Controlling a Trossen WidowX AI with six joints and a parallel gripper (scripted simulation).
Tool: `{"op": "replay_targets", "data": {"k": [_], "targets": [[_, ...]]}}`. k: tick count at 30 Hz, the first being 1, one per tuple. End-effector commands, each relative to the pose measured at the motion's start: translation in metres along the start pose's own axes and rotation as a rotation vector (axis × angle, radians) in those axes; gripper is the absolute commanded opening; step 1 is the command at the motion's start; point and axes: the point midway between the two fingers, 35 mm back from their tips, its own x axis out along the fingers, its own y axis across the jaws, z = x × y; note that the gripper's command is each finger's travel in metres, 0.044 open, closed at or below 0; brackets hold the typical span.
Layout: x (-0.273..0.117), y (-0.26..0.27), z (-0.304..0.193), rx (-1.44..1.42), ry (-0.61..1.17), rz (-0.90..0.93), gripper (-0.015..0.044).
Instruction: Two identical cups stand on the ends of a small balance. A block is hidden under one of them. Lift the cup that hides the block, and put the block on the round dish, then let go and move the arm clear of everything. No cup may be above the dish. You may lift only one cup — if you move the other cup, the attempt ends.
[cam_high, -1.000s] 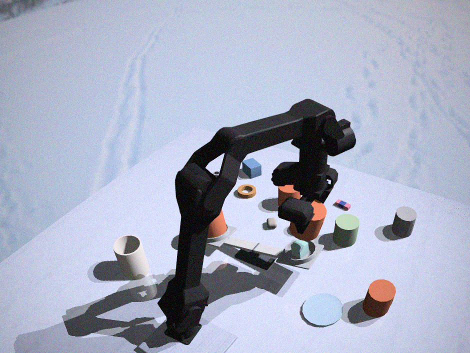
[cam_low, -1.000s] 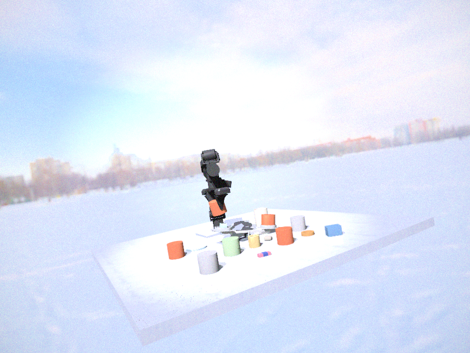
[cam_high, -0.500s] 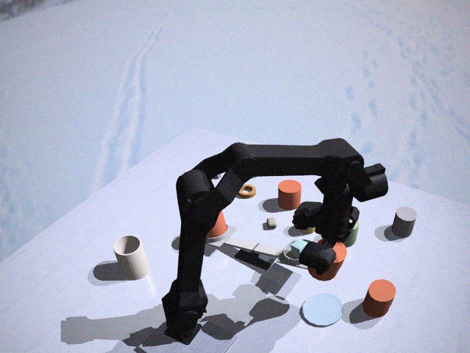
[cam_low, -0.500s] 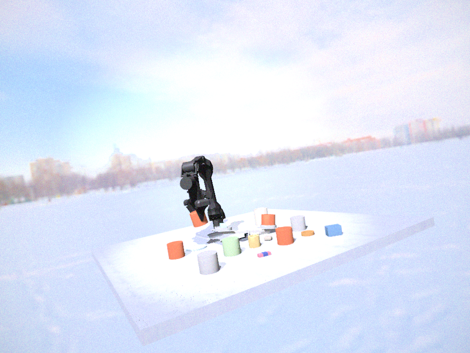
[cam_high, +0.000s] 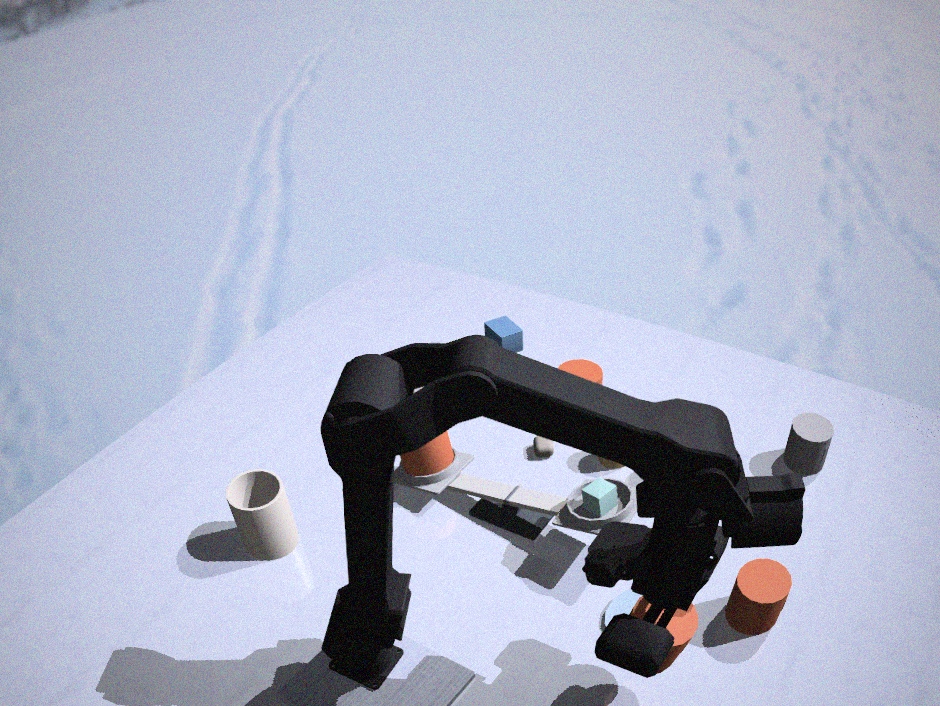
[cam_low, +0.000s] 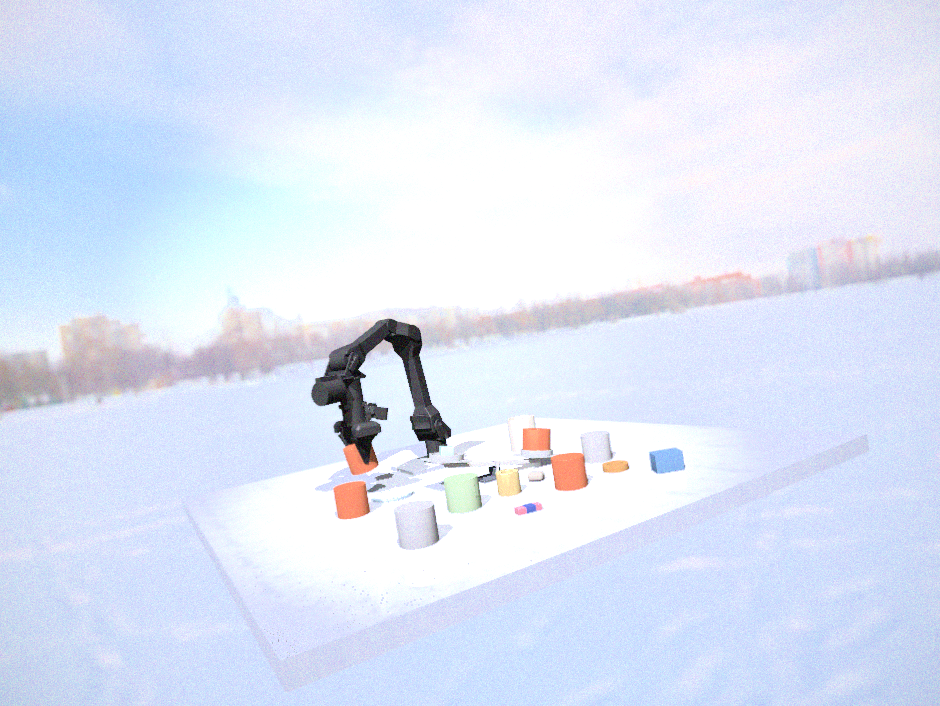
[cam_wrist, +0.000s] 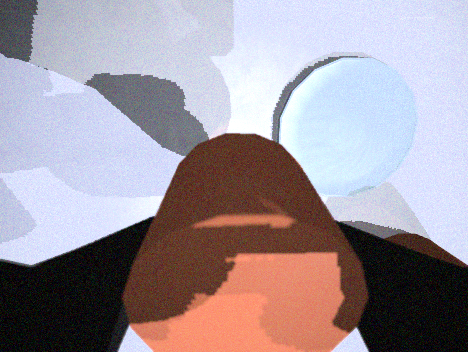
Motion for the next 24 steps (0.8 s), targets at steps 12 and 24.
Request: {"op": "replay_targets", "data": {"k": [12,24], "targets": [[0.034,0.020,-0.005,-0.006,0.008,-0.007,0.0000],[0.051,0.020,-0.005,-0.006,0.008,-0.007,0.0000]]}}
